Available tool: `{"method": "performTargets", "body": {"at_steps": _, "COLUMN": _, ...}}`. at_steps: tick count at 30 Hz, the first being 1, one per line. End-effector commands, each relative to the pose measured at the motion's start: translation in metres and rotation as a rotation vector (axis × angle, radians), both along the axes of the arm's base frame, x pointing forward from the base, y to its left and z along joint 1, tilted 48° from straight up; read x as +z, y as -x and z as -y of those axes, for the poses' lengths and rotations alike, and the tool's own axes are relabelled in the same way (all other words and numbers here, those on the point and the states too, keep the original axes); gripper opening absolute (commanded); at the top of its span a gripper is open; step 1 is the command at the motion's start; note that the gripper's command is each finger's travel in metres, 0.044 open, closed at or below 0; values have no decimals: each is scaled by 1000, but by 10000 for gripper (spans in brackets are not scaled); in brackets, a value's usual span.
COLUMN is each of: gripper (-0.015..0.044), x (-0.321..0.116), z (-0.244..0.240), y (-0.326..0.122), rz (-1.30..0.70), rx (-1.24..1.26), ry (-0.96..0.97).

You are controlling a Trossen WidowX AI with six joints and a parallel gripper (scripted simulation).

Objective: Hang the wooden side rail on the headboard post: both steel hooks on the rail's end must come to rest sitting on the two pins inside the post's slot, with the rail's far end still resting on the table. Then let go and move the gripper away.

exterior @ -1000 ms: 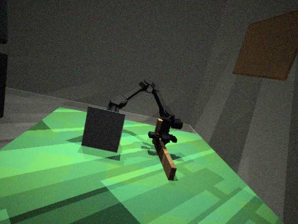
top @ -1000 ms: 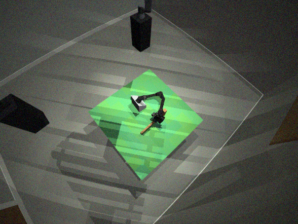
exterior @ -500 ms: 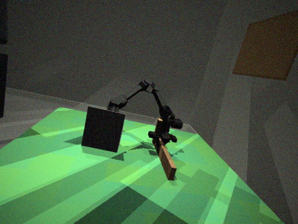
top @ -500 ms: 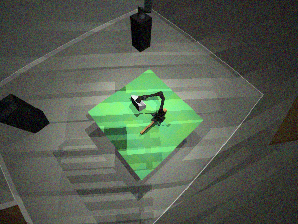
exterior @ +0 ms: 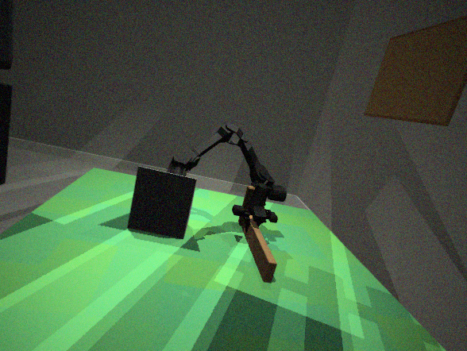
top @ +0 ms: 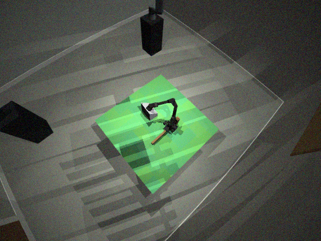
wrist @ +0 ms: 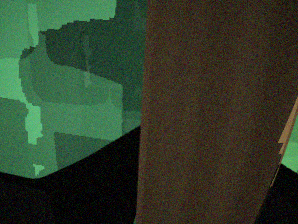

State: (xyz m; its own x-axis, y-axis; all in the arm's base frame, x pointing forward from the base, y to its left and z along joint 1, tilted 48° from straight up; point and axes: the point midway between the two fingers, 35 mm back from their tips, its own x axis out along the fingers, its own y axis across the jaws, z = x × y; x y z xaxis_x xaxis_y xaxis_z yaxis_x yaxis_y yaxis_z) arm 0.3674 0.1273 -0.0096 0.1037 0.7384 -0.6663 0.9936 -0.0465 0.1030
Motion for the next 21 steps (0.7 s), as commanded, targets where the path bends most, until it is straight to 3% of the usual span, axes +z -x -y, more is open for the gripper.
{"method": "performTargets", "body": {"at_steps": 1, "gripper": 0, "x": 3, "z": 5, "y": -3, "rz": 4, "rx": -13, "ry": 0}}
{"method": "performTargets", "body": {"at_steps": 21, "gripper": 0, "x": 5, "z": 8, "y": -2, "rz": 4, "rx": -13, "ry": 0}}
